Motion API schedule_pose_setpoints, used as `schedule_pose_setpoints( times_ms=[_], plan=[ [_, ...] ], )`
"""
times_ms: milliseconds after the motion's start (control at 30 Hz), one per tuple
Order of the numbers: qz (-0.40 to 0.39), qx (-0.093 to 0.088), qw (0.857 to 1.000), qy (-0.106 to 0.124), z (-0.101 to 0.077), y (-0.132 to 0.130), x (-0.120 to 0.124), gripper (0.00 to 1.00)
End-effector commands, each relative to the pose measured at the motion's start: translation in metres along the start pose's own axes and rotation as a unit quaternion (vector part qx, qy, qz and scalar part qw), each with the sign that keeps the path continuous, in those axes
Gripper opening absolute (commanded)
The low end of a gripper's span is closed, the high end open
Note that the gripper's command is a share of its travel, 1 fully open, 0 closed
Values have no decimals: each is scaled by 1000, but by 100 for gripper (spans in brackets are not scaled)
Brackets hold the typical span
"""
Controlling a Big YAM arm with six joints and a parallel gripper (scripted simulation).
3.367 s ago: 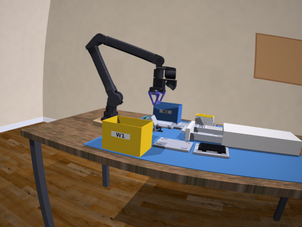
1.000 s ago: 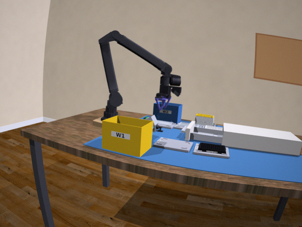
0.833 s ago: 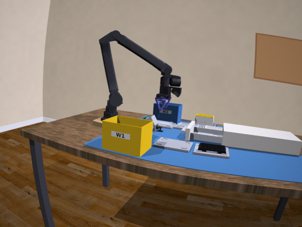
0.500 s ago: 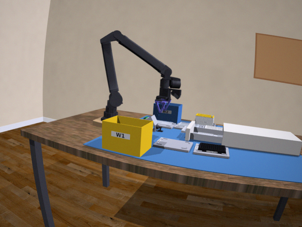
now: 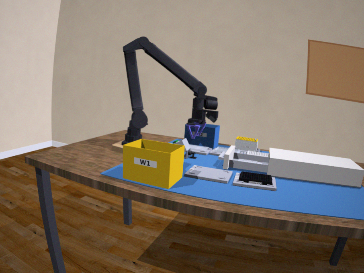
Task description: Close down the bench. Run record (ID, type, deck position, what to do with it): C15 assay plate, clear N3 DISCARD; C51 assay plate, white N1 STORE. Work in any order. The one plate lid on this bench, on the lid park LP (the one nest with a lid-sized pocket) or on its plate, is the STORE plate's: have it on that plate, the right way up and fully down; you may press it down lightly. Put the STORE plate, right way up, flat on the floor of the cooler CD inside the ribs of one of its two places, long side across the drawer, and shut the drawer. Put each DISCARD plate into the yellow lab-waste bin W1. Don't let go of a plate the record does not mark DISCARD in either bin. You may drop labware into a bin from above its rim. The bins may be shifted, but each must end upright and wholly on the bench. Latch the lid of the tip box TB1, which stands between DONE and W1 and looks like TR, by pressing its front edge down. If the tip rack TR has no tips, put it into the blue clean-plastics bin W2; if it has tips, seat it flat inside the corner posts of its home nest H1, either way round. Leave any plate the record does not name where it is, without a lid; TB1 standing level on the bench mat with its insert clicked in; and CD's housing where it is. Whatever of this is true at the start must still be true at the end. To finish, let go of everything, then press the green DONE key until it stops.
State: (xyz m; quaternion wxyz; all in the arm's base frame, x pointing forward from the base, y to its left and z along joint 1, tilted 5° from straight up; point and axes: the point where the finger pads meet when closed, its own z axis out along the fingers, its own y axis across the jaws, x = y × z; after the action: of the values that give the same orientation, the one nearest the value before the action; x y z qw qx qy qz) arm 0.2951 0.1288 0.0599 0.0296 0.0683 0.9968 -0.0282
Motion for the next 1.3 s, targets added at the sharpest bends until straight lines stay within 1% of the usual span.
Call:
schedule_pose_setpoints(
  times_ms=[0,167,200,267,400,433,600,733,800,933,1000,1033,1067,1133,1167,1267],
  plan=[
    [3,-2,1000,-6,5,-1,-7,100],
    [3,-3,1000,-8,7,0,-9,100],
    [5,-10,1000,-18,1,6,-19,100],
    [3,-2,1000,-6,13,-1,-7,100],
    [3,-2,1000,-6,18,-1,-7,100],
    [3,-4,1000,-9,17,1,-11,100],
    [3,-2,1000,-6,26,-1,-7,100],
    [3,-5,1000,-10,26,1,-11,100],
    [3,-2,1000,-6,32,-1,-7,100],
    [3,-4,1000,-9,35,1,-11,100],
    [3,-2,1000,-5,40,-1,-7,100],
    [4,-4,1000,-9,38,1,-10,100],
    [2,-10,1000,-17,28,7,-15,100],
    [2,-10,1000,-17,28,7,-15,100],
    [3,-2,1000,-6,41,-1,-7,100],
    [3,-2,1000,-5,44,-1,-7,100]
  ],
)
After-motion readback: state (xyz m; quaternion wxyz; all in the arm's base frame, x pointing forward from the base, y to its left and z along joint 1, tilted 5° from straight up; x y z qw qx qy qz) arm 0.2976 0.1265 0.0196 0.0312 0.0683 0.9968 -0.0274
